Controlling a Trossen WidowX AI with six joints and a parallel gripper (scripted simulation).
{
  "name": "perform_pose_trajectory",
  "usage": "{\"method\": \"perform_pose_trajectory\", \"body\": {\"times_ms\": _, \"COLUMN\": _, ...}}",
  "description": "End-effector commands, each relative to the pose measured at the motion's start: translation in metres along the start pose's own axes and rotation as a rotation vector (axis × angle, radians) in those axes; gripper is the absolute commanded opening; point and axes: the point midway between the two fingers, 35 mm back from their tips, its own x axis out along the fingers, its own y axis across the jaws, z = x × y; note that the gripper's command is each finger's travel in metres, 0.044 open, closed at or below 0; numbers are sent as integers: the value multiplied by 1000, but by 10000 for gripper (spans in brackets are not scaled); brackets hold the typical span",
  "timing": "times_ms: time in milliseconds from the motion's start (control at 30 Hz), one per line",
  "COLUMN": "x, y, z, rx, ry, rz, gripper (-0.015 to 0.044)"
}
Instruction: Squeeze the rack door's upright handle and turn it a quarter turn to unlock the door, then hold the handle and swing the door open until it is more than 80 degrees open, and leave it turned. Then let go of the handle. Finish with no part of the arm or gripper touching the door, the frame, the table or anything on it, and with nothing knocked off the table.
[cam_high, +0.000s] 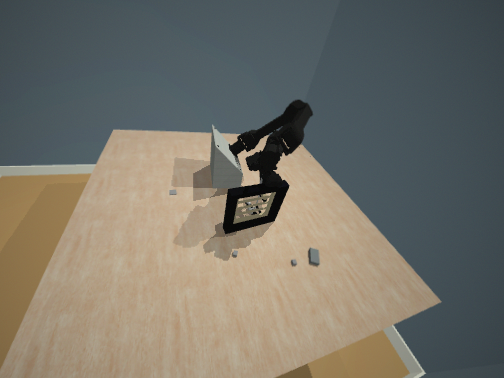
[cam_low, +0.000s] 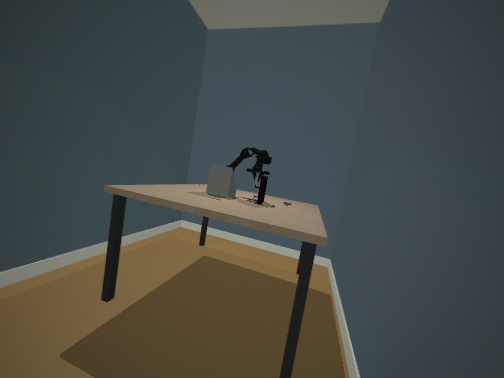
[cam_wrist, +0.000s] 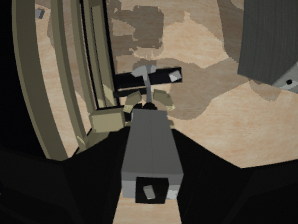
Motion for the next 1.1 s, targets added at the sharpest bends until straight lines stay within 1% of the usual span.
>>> {"method": "perform_pose_trajectory", "body": {"times_ms": 0, "x": 0, "y": 0, "z": 0, "rx": -1, "ry": 1, "rz": 0, "gripper": 20}}
{"method": "perform_pose_trajectory", "body": {"times_ms": 1067, "x": 0, "y": -30, "z": 22, "rx": -562, "ry": 0, "rz": -1, "gripper": 20}}
